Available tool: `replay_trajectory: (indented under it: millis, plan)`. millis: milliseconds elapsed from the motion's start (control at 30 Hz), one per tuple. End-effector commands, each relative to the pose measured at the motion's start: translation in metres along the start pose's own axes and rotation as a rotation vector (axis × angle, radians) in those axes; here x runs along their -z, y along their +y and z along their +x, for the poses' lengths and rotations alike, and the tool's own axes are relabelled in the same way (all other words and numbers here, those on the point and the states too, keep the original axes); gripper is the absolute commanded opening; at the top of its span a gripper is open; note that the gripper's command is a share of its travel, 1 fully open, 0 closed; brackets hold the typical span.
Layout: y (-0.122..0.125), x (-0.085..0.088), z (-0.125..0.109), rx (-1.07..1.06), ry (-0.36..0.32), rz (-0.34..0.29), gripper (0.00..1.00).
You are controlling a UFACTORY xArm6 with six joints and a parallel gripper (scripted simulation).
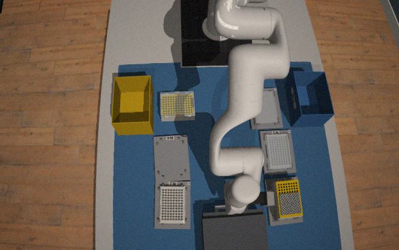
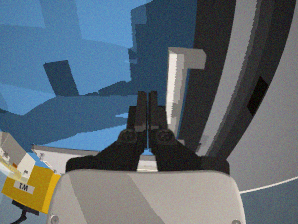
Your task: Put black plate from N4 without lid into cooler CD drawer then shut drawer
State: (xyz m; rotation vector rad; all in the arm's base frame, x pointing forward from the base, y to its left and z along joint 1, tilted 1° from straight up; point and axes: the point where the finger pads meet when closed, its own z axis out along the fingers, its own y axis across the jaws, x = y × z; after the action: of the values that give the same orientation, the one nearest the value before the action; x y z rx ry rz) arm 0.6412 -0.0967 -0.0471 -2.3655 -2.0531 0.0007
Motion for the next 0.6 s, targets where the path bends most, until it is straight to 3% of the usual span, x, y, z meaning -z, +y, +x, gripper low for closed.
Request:
replay_trajectory:
  millis: [0, 567]
  plan:
    - [0.006, 0.004, 0.000, 0.000, 0.000, -0.026, 0.00]
    - [-0.020, 0.003, 0.000, 0.000, 0.000, -0.026, 0.00]
